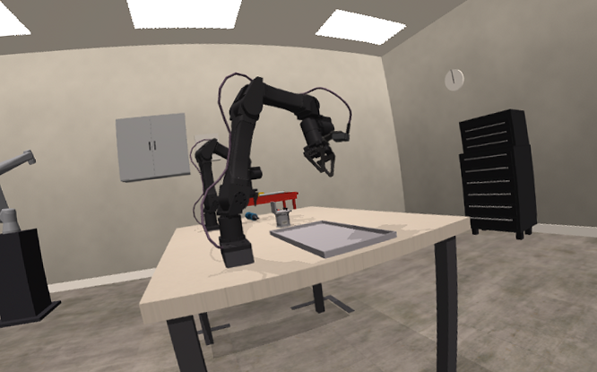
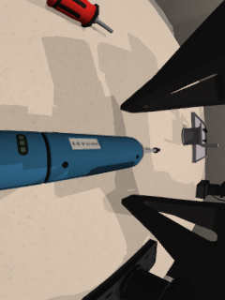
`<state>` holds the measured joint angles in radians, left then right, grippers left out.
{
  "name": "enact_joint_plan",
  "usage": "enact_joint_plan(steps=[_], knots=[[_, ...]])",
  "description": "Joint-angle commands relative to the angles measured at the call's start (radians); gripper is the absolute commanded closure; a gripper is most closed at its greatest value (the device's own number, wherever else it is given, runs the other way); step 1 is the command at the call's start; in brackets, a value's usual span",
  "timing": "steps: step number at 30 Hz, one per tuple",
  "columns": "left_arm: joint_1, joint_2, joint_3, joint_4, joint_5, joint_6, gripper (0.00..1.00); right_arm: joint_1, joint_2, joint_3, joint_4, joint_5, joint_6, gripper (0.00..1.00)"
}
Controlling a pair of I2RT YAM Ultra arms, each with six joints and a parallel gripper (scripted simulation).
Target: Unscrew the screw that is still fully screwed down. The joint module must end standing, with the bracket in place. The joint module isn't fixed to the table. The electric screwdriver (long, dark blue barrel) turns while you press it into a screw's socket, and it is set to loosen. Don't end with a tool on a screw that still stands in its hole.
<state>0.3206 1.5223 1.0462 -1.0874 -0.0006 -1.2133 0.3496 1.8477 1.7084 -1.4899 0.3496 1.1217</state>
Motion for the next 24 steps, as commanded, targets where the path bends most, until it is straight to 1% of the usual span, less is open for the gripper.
enact_joint_plan(steps=[1, 5, 6, 10, 17, 22, 24], knots=[[0.0, -0.005, 0.007, -0.009, 0.0, -0.001, 0.35, -0.011, -0.005, -0.016, -0.011, 0.071, 0.097, 0.14], [0.0, -0.005, 0.007, -0.009, 0.0, -0.001, 0.35, -0.01, -0.001, -0.013, -0.013, 0.073, 0.1, 0.14], [0.0, -0.005, 0.007, -0.009, 0.0, -0.001, 0.35, -0.013, -0.029, -0.019, -0.008, 0.083, 0.122, 0.14], [0.0, -0.005, 0.007, -0.009, 0.0, -0.001, 0.35, -0.016, -0.048, -0.011, 0.009, 0.123, 0.202, 0.14], [0.0, -0.005, 0.007, -0.009, 0.0, -0.001, 0.35, -0.019, -0.05, -0.025, -0.009, 0.201, 0.344, 0.14], [0.0, -0.005, 0.007, -0.009, 0.0, -0.001, 0.35, -0.017, -0.041, -0.024, -0.011, 0.204, 0.349, 0.14], [0.0, -0.005, 0.007, -0.009, 0.0, -0.001, 0.35, -0.021, -0.071, -0.031, 0.0, 0.225, 0.391, 0.14]])
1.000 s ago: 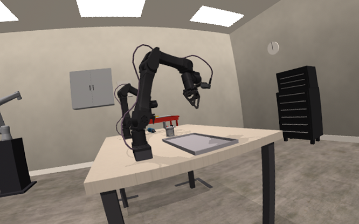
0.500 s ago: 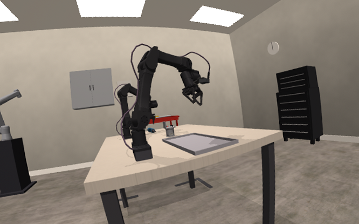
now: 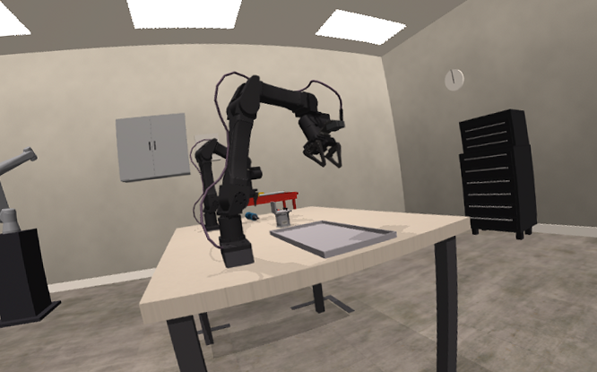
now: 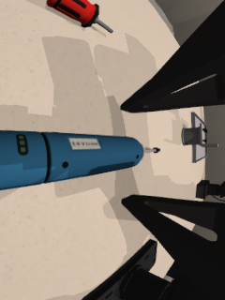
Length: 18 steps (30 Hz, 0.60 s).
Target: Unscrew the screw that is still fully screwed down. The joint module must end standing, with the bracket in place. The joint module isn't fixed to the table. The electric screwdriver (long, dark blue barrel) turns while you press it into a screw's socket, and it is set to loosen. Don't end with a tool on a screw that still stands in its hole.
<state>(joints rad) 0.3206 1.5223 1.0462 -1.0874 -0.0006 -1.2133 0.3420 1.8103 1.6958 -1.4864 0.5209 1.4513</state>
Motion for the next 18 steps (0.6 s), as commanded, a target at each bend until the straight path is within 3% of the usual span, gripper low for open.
enact_joint_plan(steps=[1, 10, 18], knots=[[0.0, -0.005, 0.007, -0.009, 0.0, -0.001, 0.35, -0.014, -0.038, -0.021, -0.002, 0.064, 0.081, 0.14], [0.0, -0.005, 0.007, -0.009, 0.0, -0.001, 0.35, -0.019, -0.049, -0.019, -0.008, 0.162, 0.263, 0.14], [0.0, -0.005, 0.007, -0.009, 0.0, -0.001, 0.35, -0.015, -0.04, -0.014, -0.015, 0.166, 0.272, 0.14]])
